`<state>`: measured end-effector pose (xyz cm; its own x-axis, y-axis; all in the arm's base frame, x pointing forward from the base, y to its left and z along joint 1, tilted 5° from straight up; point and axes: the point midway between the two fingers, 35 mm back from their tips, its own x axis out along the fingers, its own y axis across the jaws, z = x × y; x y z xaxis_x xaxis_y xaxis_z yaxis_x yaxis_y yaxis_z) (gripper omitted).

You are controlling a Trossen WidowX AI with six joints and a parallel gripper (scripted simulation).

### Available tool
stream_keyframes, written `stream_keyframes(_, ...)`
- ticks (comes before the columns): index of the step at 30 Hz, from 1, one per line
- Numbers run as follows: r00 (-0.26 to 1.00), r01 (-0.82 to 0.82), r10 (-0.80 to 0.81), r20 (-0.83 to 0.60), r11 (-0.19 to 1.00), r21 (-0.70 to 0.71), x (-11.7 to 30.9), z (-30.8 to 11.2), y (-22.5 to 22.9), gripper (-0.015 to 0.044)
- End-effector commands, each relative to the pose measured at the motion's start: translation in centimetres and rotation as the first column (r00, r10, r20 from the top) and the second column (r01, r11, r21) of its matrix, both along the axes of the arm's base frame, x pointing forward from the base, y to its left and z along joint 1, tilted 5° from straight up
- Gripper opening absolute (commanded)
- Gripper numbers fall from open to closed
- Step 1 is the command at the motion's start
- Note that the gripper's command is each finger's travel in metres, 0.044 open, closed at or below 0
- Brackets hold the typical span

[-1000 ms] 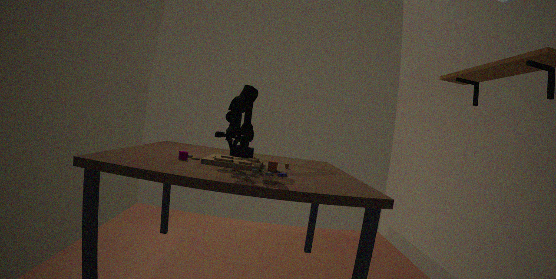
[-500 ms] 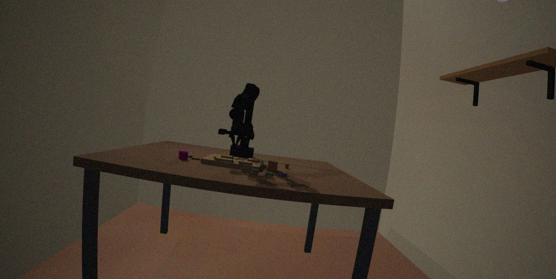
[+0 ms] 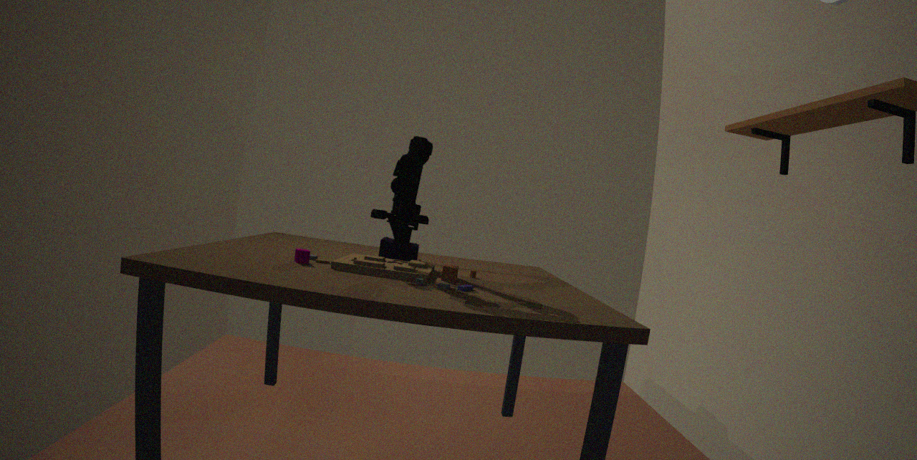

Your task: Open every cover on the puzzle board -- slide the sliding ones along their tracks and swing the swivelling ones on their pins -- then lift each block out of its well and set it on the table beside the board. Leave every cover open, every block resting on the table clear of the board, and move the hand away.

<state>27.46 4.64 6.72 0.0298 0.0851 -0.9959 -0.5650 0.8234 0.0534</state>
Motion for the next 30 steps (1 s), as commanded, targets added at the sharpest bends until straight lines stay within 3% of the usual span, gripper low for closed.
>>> stream_keyframes(1, 0.995, -0.102, 0.102, 0.006, 0.995, 0.000, -2.6, -0.3, 0.1, 0.0000)
stream_keyframes(6, 0.984, -0.176, 0.176, 0.011, 0.984, -0.003, -4.8, -0.7, 0.1, 0.0000)
stream_keyframes(11, 0.973, 0.229, -0.229, -0.025, 0.973, 0.007, -5.3, -0.8, 0.2, 0.0000)
stream_keyframes(14, 0.869, 0.493, -0.493, -0.052, 0.870, 0.005, -5.7, -0.9, 0.2, 0.0000)
stream_keyframes(18, 0.622, 0.781, -0.779, -0.084, 0.625, -0.010, -6.2, -1.0, 0.2, 0.0000)
stream_keyframes(23, 0.259, 0.964, -0.960, -0.109, 0.265, -0.038, -6.7, -1.1, 0.2, 0.0000)
stream_keyframes(30, 0.244, 0.968, -0.963, -0.110, 0.250, -0.039, -6.7, -1.1, 0.2, 0.0000)
